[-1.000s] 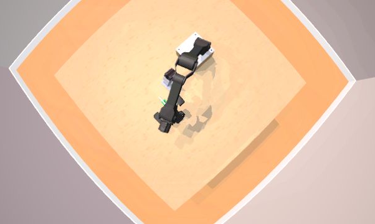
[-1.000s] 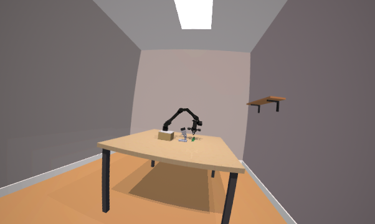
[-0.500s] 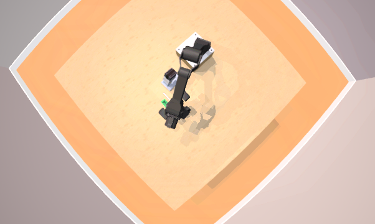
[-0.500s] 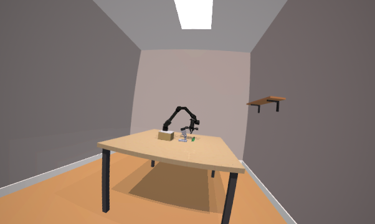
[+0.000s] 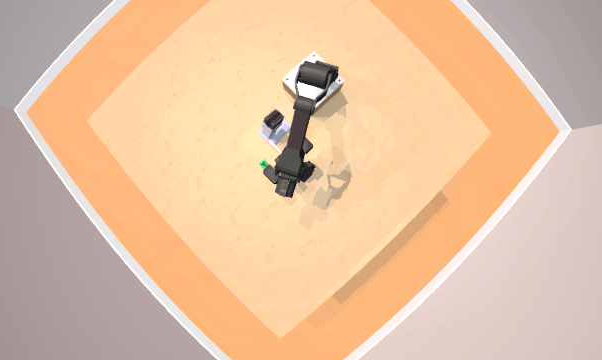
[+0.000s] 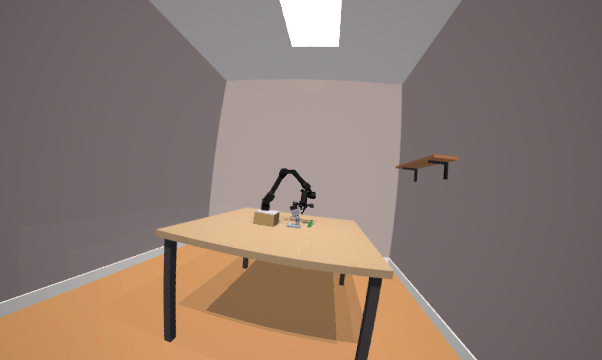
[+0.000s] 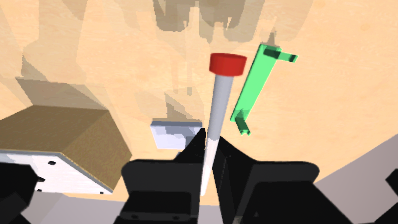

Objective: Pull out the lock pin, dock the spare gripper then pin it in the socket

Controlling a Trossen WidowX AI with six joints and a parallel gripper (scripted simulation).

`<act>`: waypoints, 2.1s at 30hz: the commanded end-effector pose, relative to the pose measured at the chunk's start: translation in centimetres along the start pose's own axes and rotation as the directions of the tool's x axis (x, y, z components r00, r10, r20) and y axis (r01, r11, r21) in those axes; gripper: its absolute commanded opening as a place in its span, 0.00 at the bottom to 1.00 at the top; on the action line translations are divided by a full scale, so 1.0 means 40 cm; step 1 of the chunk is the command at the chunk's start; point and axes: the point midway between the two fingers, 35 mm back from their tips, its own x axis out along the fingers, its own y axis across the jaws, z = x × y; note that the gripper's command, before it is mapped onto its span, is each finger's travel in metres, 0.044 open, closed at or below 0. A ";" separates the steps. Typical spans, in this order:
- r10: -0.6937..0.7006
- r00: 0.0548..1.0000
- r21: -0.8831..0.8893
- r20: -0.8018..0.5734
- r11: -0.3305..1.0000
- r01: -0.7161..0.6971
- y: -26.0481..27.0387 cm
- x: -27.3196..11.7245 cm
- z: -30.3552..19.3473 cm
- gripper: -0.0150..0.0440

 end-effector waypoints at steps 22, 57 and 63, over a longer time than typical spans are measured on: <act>-0.001 1.000 -0.020 0.009 1.000 0.001 0.080 0.113 0.023 0.25; 0.005 1.000 -0.022 0.010 1.000 -0.005 0.078 0.133 -0.036 0.25; 0.008 1.000 -0.022 0.010 1.000 -0.008 0.076 0.135 -0.048 0.25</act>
